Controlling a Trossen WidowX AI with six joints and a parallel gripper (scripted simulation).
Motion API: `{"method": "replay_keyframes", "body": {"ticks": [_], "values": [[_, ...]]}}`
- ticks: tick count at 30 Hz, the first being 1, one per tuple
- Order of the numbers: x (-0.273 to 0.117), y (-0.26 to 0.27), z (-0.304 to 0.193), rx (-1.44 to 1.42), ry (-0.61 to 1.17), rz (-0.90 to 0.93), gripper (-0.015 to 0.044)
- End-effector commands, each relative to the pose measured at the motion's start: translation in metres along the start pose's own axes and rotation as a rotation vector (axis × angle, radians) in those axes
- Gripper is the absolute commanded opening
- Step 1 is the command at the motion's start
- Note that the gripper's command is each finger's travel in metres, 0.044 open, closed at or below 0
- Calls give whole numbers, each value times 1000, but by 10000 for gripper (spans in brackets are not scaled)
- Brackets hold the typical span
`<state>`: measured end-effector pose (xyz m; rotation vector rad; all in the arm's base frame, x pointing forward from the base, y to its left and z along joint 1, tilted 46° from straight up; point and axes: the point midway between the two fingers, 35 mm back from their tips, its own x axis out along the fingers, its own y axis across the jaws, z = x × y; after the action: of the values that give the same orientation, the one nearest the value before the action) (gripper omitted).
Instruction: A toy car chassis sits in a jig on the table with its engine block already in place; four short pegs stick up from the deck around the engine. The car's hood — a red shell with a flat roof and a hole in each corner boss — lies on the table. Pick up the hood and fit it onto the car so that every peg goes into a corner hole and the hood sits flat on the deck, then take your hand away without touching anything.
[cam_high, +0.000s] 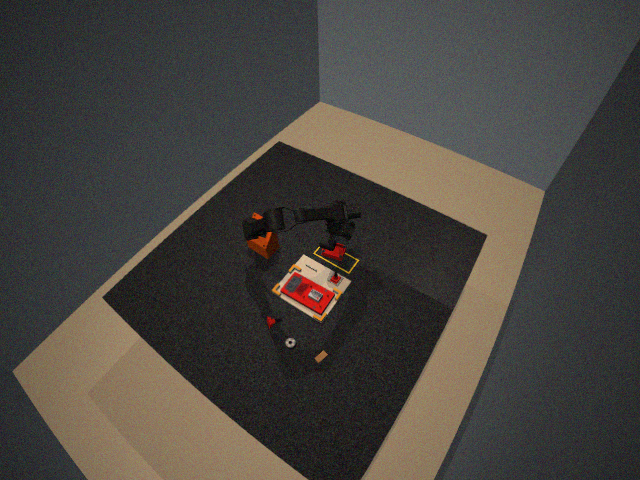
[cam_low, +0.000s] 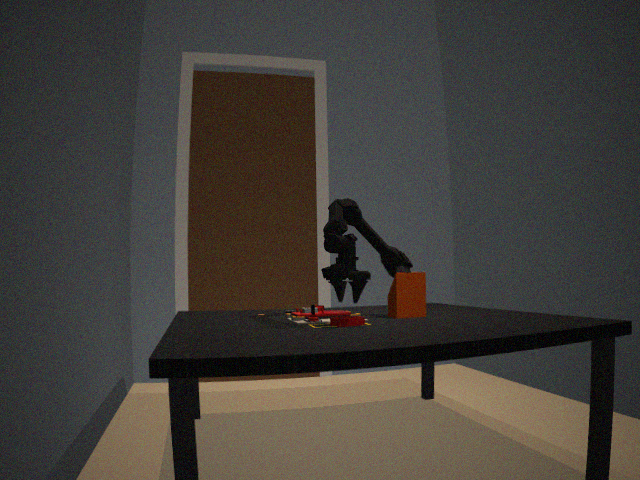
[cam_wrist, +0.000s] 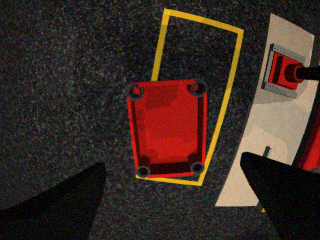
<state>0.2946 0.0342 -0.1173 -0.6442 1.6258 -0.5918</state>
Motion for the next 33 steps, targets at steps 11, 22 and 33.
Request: {"method": "replay_keyframes", "body": {"ticks": [11,22,33], "values": [[12,-1,0,-3,3,-5,440],[20,0,1,-3,3,-5,440],[29,0,1,-3,3,-6,440]]}}
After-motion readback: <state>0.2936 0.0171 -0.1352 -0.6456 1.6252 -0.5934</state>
